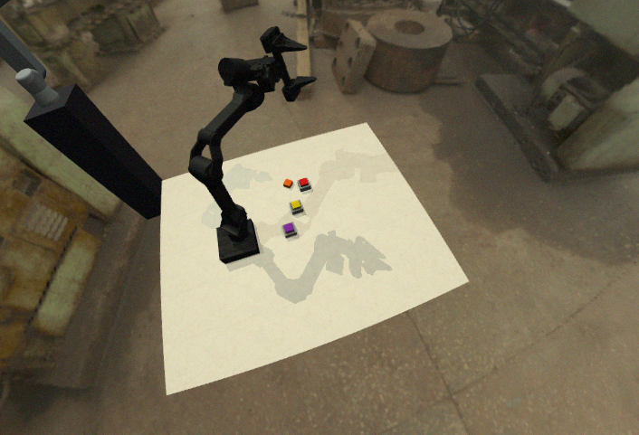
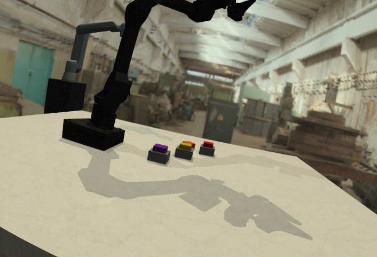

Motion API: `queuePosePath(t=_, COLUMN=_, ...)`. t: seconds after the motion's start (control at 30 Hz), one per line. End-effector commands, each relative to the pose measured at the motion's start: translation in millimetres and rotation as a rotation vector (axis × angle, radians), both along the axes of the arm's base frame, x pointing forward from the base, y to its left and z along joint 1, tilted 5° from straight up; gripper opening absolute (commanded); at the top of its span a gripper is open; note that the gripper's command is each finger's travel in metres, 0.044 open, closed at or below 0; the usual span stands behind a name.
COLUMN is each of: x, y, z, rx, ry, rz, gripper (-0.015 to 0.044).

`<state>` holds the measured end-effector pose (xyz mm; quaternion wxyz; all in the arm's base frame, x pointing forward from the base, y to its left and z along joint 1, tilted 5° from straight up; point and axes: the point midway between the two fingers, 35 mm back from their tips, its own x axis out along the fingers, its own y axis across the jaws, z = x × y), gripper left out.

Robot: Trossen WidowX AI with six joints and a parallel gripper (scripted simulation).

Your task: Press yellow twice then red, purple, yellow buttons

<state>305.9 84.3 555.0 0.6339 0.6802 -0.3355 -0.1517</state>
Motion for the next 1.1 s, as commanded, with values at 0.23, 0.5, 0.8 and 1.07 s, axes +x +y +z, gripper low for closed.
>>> queuePosePath(t=0.23, x=78, y=25, z=-54, rx=-0.734, ry=0.433, rz=0.089, gripper=0.0400)
queuePosePath(t=0.5, x=106, y=28, z=-119, rx=-1.019, ry=0.697, rz=0.231, gripper=0.0400)
queuePosePath(t=0.8, x=112, y=17, z=-215, rx=-1.251, ry=1.032, rz=0.492, gripper=0.0400)
queuePosePath(t=1.07, x=78, y=-4, z=-310, rx=-1.333, ry=1.353, rz=0.839, gripper=0.0400)
